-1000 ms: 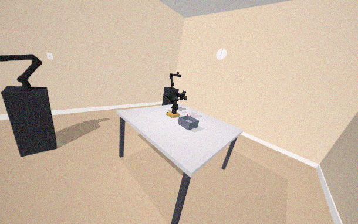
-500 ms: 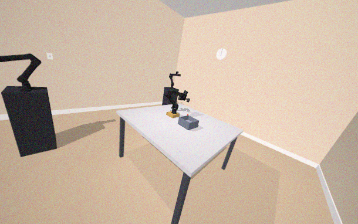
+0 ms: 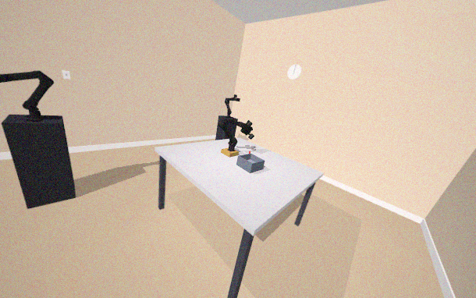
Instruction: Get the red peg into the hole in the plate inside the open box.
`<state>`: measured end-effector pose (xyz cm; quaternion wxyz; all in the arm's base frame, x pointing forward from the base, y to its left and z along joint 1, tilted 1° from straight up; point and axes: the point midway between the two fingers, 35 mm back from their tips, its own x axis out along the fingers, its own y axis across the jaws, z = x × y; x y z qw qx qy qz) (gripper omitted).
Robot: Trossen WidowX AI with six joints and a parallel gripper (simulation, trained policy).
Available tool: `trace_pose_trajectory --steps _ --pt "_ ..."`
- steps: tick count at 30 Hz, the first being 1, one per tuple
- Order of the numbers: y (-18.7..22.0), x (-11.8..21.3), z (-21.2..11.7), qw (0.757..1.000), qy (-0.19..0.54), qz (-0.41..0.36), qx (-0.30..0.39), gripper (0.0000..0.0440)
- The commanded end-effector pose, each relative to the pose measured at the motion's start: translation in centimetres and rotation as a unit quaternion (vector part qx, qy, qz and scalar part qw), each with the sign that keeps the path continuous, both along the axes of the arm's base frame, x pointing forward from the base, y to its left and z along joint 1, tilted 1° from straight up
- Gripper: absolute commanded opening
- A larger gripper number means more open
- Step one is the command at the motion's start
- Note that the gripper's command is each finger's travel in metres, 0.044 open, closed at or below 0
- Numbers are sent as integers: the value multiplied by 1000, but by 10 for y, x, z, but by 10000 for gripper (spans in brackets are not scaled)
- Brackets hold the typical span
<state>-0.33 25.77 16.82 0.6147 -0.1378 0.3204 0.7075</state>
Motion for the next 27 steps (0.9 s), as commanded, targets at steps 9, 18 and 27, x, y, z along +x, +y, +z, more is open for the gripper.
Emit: trace_pose_trajectory --steps 9,18,27 --pt "-9 44 -6 978 83 -178 -71 440" --pt "-23 73 -15 933 142 -308 -119 440" --pt "-43 98 -24 866 196 -430 -163 440"
